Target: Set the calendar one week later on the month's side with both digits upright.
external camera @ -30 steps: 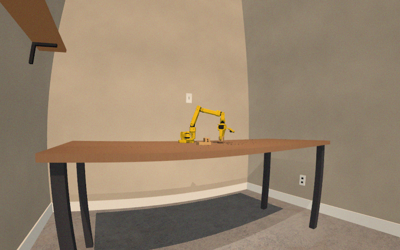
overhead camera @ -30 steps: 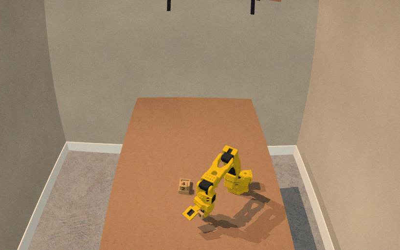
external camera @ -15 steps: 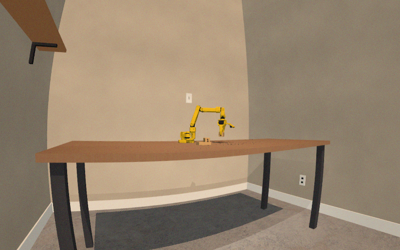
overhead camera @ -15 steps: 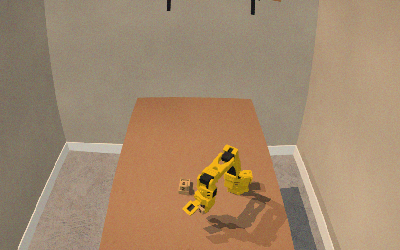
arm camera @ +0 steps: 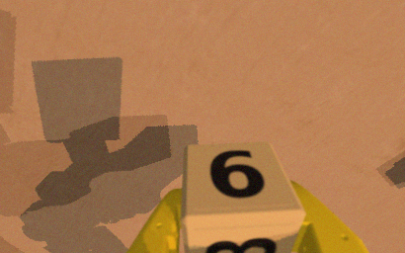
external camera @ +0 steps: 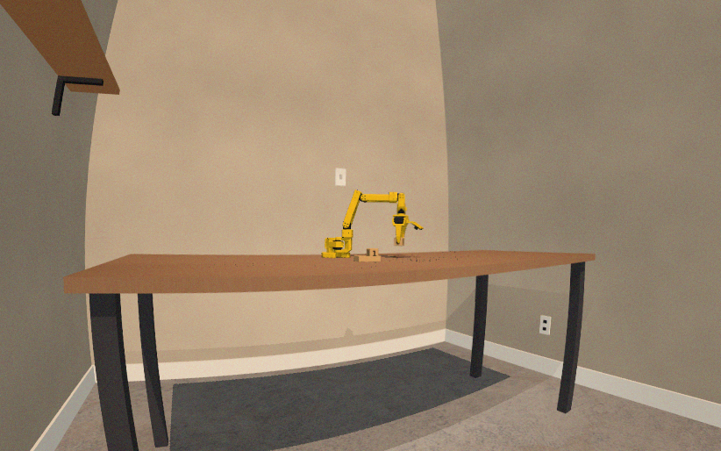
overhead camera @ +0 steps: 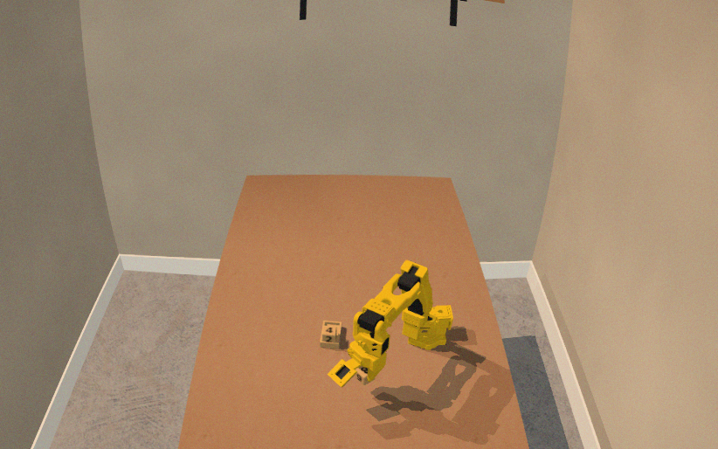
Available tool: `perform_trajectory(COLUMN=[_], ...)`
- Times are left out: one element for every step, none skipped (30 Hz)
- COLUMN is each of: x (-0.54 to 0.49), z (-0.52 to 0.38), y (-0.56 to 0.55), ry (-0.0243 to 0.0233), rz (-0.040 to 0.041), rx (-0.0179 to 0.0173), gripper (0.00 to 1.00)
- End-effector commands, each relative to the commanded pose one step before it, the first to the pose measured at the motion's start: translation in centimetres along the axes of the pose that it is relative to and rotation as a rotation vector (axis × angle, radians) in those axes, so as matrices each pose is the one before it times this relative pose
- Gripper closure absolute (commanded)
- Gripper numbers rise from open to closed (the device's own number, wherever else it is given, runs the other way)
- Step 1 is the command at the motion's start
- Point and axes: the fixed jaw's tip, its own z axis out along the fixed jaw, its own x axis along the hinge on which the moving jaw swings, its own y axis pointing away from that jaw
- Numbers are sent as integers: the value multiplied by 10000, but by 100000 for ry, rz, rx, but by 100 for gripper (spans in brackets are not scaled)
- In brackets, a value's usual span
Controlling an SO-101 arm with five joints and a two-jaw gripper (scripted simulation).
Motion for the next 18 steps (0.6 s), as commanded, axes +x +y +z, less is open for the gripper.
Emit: perform_trajectory(x=[-6270, -121, -136, 0, 0, -146, -163, -170, -183, -190, -200, -198, -200, -200, -193, -190, -166, -153], z=[-14083, 2, 14, 0, 0, 11, 7, 13, 18, 11, 17, 22, 21, 21, 20, 25, 30, 29], y=[1824, -559, -638, 0, 0, -713, -800, -885, -982, -1073, -1164, -1268, -1371, -1474, -1577, -1681, -1796, -1899], ry=[-6818, -4, -7, 0, 0, -6, -3, -6, -6, -8, -5, -8, -7, -10, -7, -6, -9, -6], rz=[-852, -214, -246, 0, 0, -278, -309, -340, -375, -413, -447, -485, -523, -561, -602, -639, -680, -721], rx=[-2266, 15, 14, 0, 0, 17, 18, 21, 23, 25, 30, 29, 34, 32, 37, 39, 44, 43], gripper=[100, 100, 100, 100, 100, 100, 100, 100, 100, 100, 100, 100, 100, 100, 100, 100, 100, 100])
